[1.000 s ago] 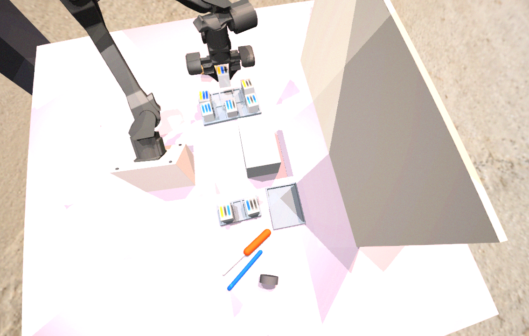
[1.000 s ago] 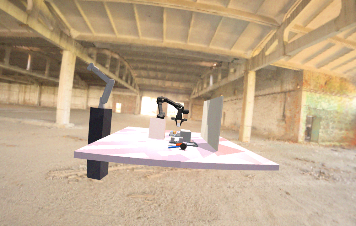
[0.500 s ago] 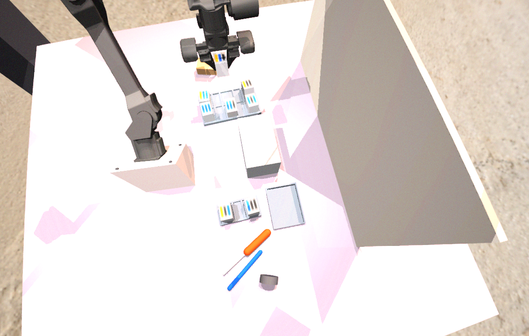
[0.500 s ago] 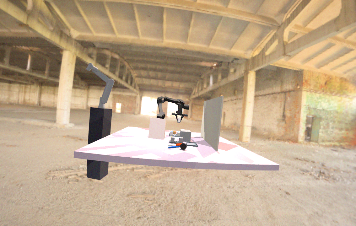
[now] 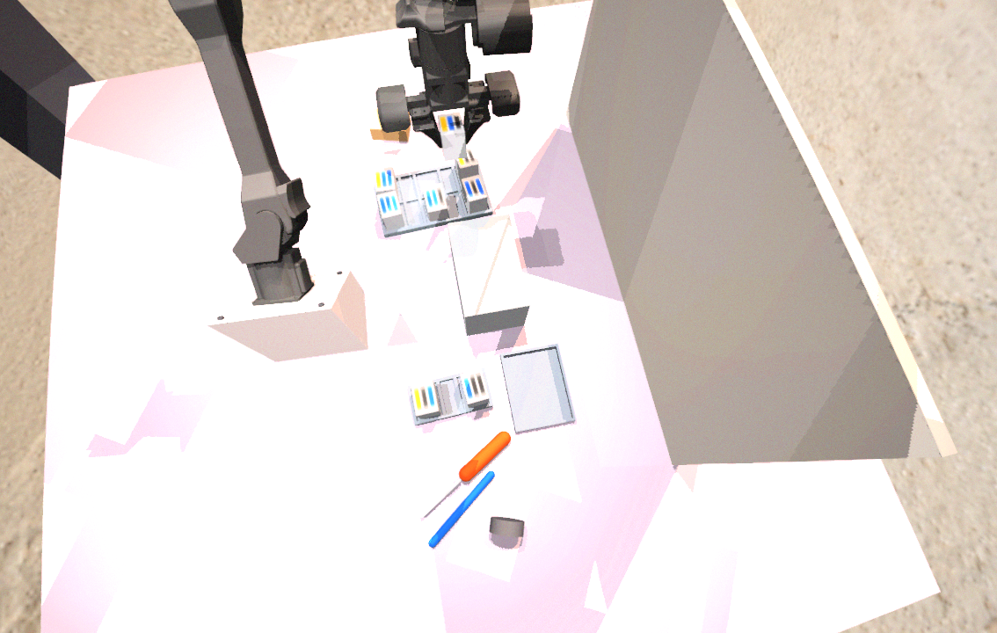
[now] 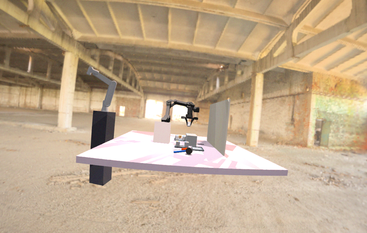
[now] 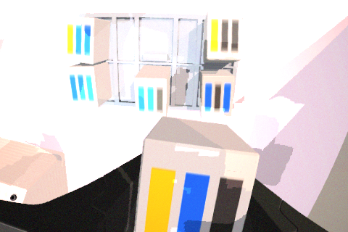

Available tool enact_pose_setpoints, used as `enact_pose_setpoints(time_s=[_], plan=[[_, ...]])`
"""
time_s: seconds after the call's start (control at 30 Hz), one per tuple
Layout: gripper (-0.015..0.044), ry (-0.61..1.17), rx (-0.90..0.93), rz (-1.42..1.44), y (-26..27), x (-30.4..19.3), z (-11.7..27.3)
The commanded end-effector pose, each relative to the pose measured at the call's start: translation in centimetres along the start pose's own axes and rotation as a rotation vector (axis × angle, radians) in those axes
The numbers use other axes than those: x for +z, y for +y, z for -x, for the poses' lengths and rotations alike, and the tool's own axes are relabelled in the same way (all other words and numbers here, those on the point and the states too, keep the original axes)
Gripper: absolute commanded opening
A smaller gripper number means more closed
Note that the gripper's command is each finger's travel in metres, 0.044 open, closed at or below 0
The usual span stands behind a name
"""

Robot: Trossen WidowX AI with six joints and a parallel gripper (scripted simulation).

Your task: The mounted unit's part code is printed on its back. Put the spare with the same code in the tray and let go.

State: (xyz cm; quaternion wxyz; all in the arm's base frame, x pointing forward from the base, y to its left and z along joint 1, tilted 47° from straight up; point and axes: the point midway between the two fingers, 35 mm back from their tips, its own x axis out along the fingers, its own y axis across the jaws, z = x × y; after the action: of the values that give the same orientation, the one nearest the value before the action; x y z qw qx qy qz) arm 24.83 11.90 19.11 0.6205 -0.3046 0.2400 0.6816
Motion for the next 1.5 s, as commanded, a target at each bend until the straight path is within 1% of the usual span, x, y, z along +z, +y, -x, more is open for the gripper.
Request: enact_pose_setpoints(time_s=[0.0,0.37,0.73,1.1,1.47], plan=[[0.0,0.016,-0.01,0.006,-1.8,-1.7,0.3],[0.0,0.032,-0.006,0.008,-5.3,-6.6,0.6],[0.0,0.052,-0.017,-0.019,-7.8,-13.0,1.1],[0.0,0.046,-0.005,-0.012,-9.2,-19.1,0.9],[0.0,0.033,0.008,-0.003,-9.4,-25.4,0.3]])
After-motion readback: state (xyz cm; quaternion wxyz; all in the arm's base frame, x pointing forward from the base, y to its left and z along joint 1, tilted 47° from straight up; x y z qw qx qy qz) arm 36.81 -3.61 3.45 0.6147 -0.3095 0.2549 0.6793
